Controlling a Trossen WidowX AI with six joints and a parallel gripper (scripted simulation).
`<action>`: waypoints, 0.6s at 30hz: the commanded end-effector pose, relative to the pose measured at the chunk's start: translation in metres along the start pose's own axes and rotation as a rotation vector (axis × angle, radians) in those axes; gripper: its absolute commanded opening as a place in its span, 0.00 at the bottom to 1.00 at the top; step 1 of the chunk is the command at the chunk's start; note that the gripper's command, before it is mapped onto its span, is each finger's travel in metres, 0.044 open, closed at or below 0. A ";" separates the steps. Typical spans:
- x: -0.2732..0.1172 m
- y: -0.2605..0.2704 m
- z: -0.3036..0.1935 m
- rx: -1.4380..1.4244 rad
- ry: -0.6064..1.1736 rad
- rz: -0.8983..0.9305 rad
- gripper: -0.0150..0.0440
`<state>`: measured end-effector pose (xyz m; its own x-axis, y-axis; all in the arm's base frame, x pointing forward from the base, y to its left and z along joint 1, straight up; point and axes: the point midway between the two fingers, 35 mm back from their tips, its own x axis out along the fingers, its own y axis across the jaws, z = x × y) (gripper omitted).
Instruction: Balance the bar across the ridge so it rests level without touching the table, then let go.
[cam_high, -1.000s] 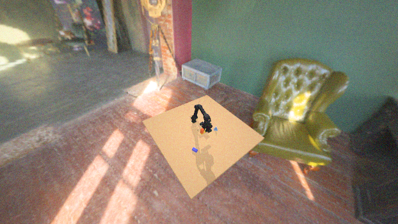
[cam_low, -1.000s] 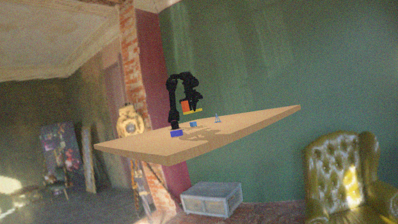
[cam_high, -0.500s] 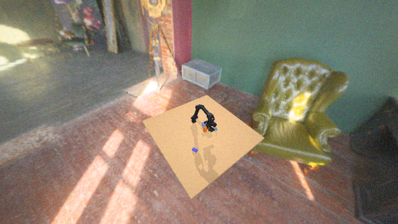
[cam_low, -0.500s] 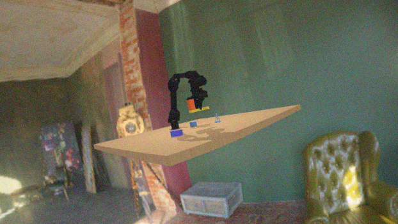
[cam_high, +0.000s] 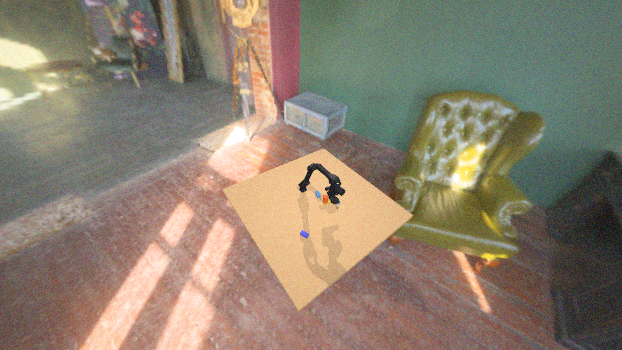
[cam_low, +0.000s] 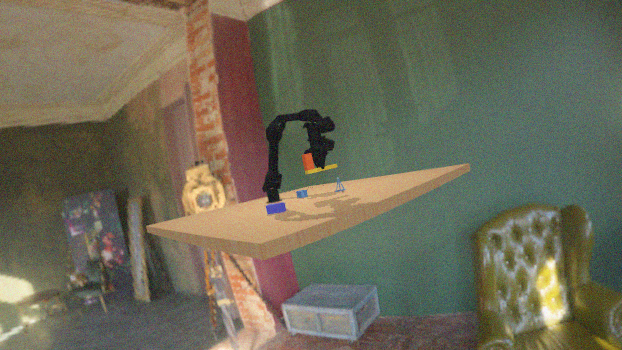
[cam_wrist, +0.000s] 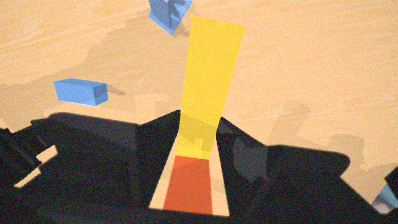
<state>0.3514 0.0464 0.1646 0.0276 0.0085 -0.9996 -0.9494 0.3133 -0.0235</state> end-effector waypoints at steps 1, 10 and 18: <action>-0.001 0.003 0.015 0.057 0.003 -0.002 0.25; -0.001 0.014 0.047 0.167 0.000 -0.001 0.25; -0.001 0.025 0.075 0.266 -0.002 0.000 0.25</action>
<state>0.3519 0.1127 0.1659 0.0270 0.0137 -0.9995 -0.8582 0.5131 -0.0161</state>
